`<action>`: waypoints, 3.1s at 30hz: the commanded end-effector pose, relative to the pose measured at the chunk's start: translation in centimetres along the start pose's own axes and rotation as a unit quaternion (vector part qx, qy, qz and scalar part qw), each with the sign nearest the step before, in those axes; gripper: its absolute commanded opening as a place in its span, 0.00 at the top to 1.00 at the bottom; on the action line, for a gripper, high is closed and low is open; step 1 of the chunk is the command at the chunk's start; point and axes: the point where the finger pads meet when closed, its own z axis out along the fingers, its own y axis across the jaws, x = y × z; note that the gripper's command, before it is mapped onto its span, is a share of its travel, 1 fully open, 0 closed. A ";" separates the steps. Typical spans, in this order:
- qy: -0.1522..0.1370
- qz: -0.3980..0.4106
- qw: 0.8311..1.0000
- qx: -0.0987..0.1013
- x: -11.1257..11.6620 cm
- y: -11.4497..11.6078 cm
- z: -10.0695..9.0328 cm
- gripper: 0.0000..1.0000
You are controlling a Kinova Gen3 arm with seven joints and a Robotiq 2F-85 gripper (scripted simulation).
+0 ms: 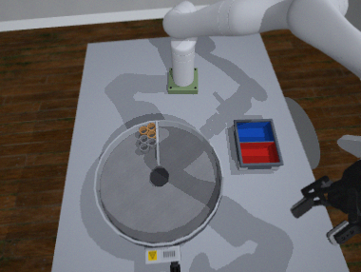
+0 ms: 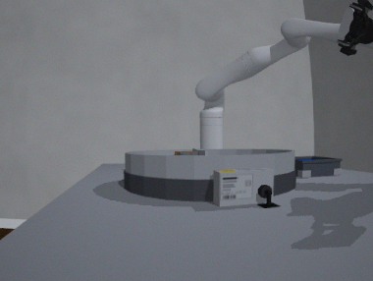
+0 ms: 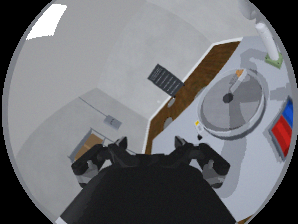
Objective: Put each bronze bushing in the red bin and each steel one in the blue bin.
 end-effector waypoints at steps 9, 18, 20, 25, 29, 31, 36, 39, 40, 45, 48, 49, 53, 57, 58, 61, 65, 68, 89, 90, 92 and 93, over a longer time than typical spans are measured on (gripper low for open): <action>0.000 0.001 1.000 0.000 0.1 -0.1 0.0 0.00; 0.000 0.001 1.000 0.000 0.1 -0.1 0.0 0.00; 0.000 0.001 1.000 0.000 0.1 -0.1 0.0 0.00; 0.000 0.001 1.000 0.000 0.1 -0.1 0.0 0.00; 0.000 0.001 1.000 0.000 0.1 -0.1 0.0 0.00; 0.000 0.001 1.000 0.000 0.1 -0.1 0.0 0.00; 0.000 0.001 1.000 0.000 0.1 -0.1 0.0 0.00; 0.000 0.001 1.000 0.000 0.1 -0.1 0.0 0.00; 0.000 0.001 1.000 0.000 0.1 -0.1 0.0 0.00; 0.000 0.001 1.000 0.000 0.1 -0.1 0.0 0.00; 0.000 0.001 1.000 0.000 0.1 -0.1 0.0 0.00; 0.000 0.001 1.000 0.000 0.1 -0.1 0.0 0.00; 0.000 0.001 1.000 0.000 0.1 -0.1 0.0 0.00; 0.000 0.001 1.000 0.000 0.1 -0.1 0.0 0.00; 0.000 0.001 1.000 0.000 0.1 -0.1 0.0 0.00; 0.000 0.001 1.000 0.000 0.1 -0.1 0.0 0.00; 0.000 0.001 1.000 0.000 0.1 -0.1 0.0 0.00; 0.000 0.001 1.000 0.000 0.1 -0.1 0.0 0.00; 0.000 0.001 1.000 0.000 10.1 5.7 -1.3 0.00; 0.000 0.001 1.000 0.000 11.1 6.3 -1.4 0.00; 0.000 0.001 1.000 0.000 13.1 7.5 -1.7 0.00; 0.000 0.001 1.000 0.000 14.0 8.1 -1.8 0.00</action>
